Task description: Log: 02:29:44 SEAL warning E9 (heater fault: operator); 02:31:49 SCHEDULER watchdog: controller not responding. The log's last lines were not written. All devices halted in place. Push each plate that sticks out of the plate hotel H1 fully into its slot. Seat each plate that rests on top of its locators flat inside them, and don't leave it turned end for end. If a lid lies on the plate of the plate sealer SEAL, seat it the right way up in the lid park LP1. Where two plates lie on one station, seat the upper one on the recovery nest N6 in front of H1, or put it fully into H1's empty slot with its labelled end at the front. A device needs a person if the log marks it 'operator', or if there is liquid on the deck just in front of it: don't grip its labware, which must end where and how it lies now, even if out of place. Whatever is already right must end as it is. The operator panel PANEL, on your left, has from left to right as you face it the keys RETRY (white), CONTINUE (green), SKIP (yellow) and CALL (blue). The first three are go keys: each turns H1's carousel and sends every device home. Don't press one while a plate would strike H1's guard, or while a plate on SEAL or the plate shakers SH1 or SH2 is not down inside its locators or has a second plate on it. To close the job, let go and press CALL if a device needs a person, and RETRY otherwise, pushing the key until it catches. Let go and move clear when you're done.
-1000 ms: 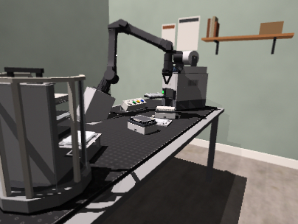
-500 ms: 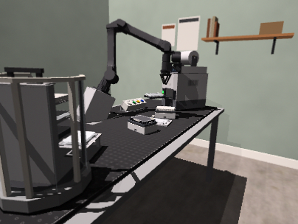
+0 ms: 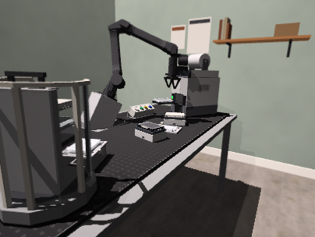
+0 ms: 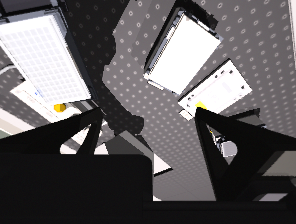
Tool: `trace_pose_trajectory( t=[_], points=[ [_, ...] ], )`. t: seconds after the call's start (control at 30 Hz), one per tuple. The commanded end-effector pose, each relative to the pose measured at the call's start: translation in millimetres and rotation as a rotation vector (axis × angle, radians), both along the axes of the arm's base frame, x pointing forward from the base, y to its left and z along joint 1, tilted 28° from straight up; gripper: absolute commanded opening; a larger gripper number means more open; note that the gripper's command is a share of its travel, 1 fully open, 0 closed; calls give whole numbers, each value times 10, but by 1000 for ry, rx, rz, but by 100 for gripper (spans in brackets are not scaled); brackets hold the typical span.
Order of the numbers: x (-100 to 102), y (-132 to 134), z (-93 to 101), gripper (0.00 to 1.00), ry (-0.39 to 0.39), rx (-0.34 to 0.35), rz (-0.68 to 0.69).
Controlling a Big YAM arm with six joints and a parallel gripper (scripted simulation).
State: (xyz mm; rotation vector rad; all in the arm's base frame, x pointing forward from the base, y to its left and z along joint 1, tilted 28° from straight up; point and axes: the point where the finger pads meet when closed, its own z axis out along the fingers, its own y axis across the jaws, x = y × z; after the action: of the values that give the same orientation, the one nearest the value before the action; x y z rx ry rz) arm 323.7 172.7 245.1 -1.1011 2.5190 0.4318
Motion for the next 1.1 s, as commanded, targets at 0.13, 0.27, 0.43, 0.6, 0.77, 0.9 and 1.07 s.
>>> trace_pose_trajectory(
  t=[0.13,0.27,0.43,0.6,0.77,0.9,1.07],
  points=[
    [-200,182,186,100,-42,18,13],
    [-312,261,163,100,-38,17,13],
    [-363,337,228,100,-49,24,13],
    [-515,428,196,100,-37,20,13],
    [-650,527,212,100,-33,19,12],
    [-737,622,257,100,-40,26,12],
    [-836,658,231,100,-72,4,90]
  ],
)
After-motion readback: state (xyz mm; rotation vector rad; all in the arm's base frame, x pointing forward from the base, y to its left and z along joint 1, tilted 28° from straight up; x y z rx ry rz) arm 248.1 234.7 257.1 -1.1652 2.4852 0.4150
